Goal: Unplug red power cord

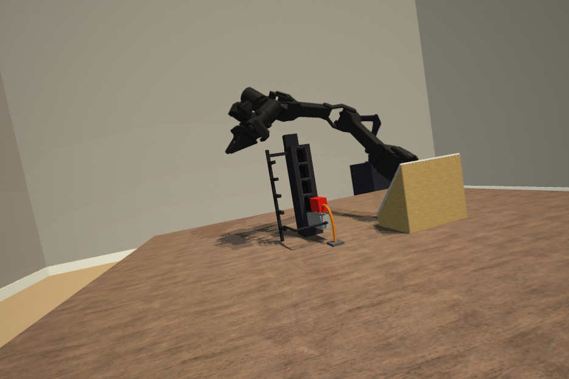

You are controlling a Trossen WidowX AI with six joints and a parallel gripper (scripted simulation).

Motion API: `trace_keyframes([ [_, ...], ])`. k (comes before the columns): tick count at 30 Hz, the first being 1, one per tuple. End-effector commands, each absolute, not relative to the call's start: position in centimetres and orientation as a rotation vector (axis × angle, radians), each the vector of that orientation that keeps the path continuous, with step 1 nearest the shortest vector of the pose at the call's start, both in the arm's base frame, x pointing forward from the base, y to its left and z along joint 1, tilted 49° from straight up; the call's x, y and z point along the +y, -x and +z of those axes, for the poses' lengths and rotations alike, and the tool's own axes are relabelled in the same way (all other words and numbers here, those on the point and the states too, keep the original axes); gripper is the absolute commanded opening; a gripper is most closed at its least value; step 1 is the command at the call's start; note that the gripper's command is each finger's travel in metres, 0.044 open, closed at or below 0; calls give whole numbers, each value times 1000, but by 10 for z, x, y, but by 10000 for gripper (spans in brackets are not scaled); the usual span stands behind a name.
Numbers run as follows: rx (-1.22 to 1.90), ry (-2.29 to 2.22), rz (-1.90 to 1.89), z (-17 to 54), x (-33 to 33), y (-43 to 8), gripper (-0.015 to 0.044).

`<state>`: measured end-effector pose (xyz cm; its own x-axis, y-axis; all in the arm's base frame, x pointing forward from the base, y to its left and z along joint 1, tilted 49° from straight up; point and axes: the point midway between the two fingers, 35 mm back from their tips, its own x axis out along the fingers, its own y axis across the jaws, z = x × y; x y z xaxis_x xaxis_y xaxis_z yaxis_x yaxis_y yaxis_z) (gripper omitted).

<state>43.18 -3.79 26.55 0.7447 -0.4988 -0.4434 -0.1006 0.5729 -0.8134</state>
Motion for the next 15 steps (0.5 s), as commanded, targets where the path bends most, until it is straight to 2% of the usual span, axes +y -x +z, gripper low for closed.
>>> trace_keyframes([
  [1, 793, 984, -138, 227, -11, -433, 160],
  [6, 937, 1050, -13, 176, 10, -423, 160],
  [11, 1182, 1187, 126, 110, 26, -390, 160],
  [15, 1283, 1253, 181, 88, 27, -373, 160],
])
